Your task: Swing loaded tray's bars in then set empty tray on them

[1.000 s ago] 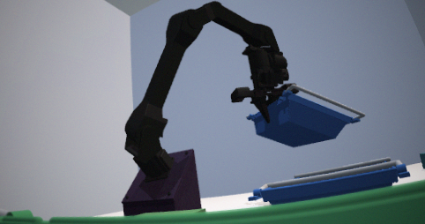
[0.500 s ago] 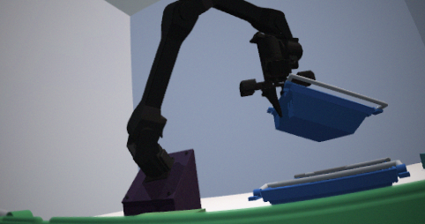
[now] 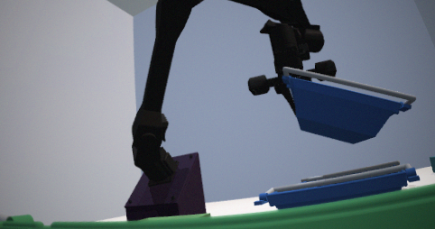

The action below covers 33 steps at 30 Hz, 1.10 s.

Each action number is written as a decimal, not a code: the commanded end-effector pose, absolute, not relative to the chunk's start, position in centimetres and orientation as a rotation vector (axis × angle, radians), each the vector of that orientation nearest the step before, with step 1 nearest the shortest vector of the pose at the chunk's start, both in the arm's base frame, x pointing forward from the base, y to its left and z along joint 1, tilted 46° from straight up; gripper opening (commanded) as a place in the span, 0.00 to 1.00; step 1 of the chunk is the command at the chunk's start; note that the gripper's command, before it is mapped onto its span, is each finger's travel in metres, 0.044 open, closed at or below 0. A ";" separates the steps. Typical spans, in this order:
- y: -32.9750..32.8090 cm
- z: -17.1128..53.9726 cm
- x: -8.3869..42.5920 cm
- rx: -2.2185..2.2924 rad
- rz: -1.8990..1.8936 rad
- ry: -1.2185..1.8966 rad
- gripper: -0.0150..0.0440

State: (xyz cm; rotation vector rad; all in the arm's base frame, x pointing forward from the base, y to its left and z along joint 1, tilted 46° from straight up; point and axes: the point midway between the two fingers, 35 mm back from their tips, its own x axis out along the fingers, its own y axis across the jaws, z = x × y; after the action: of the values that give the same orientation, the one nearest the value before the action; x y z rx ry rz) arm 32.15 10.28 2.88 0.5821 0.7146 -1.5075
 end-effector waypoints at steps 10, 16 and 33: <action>5.0 6.9 33.4 0.723 -1.585 0.521 0.25; 4.8 7.0 33.4 0.728 -1.588 0.514 0.25; 4.8 7.0 33.4 0.728 -1.588 0.514 0.25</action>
State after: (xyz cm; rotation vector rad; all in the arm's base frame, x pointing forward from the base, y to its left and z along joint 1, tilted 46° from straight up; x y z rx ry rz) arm 33.28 4.44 6.64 0.7233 0.5269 -1.6084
